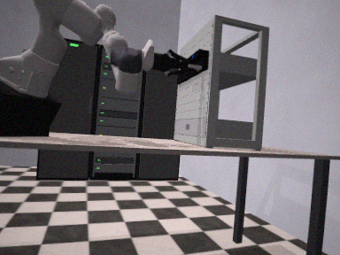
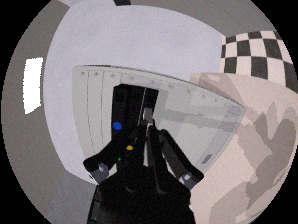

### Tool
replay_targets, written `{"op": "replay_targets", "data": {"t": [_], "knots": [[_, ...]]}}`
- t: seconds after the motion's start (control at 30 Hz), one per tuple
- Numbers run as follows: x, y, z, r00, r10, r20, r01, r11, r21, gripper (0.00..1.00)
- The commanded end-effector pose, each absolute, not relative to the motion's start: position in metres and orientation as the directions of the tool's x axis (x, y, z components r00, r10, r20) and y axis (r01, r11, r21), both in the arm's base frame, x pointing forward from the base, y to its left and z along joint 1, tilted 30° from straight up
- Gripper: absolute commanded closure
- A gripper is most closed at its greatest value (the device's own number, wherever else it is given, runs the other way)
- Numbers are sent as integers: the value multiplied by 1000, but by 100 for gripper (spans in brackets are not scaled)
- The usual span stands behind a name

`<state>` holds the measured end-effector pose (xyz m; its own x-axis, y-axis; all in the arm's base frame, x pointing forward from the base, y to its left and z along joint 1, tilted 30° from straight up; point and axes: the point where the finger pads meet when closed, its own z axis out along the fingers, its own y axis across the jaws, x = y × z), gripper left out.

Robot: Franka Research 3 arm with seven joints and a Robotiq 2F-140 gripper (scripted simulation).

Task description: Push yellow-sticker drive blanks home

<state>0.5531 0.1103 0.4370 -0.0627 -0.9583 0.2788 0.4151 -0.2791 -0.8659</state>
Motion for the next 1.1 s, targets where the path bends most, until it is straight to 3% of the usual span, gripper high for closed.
{"op": "replay_targets", "data": {"t": [0.0,0.6,1.07], "knots": [[555,107,436,-72,-957,280,407,-285,-868,100],[488,103,406,-72,-957,280,407,-285,-868,100],[475,105,405,-72,-957,280,408,-285,-868,100]]}}
